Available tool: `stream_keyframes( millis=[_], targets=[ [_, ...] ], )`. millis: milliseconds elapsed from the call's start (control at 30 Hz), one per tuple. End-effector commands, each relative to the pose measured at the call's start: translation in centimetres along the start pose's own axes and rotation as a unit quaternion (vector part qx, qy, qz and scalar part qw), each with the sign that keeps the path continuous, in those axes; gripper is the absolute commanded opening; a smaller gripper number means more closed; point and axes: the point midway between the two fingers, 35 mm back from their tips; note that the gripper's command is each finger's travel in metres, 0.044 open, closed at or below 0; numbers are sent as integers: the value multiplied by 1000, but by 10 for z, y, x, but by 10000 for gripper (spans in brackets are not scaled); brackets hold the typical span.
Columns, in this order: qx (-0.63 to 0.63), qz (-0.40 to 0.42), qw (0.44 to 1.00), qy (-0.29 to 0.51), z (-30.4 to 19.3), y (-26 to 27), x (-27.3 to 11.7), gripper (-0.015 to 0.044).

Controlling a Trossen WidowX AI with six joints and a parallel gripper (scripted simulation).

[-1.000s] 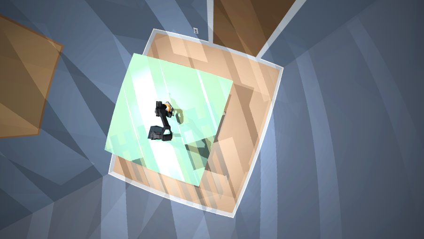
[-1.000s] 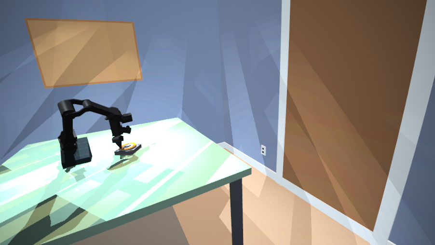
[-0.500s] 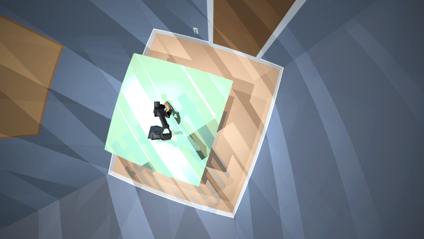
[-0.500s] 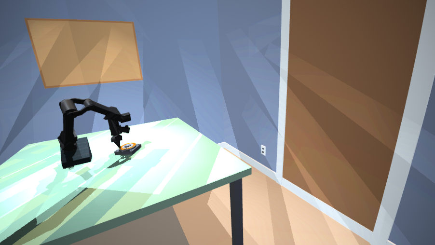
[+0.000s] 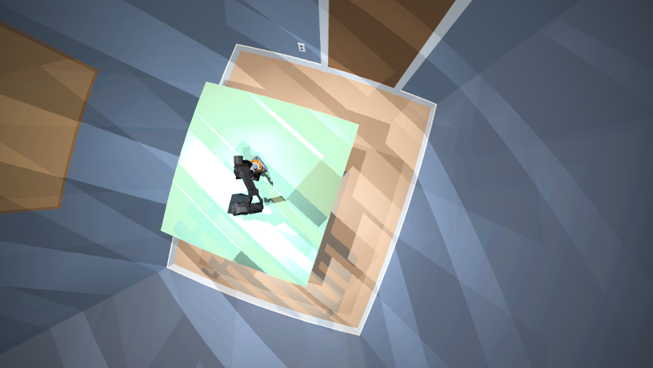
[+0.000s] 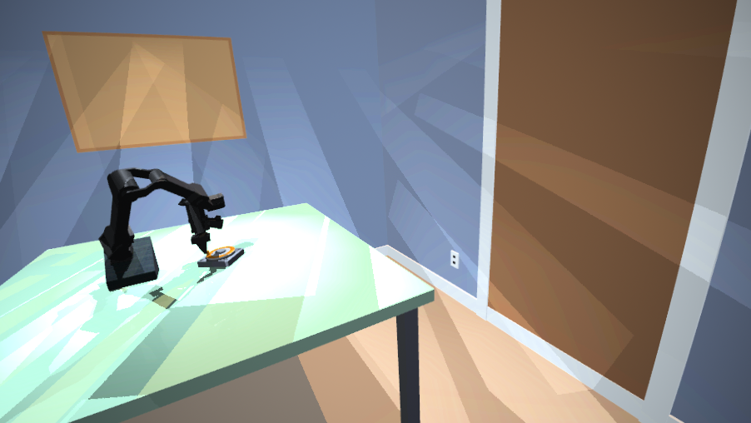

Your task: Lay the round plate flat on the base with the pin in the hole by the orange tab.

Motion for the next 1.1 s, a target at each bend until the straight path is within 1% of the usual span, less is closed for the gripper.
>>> stream_keyframes(
  millis=[0, 1067],
  targets=[
    [1, 3, 1000, 2, 1, 7, 1, 0],
    [1, 4, 1000, 1, 24, 43, -3, 0]
  ],
)
Point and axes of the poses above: the point midway between the two fingers, 35 mm back from their tips, its own x axis out along the fingers, its own y axis across the jaws, z = x × y, and after that the axes turned 1 degree about x, right-handed
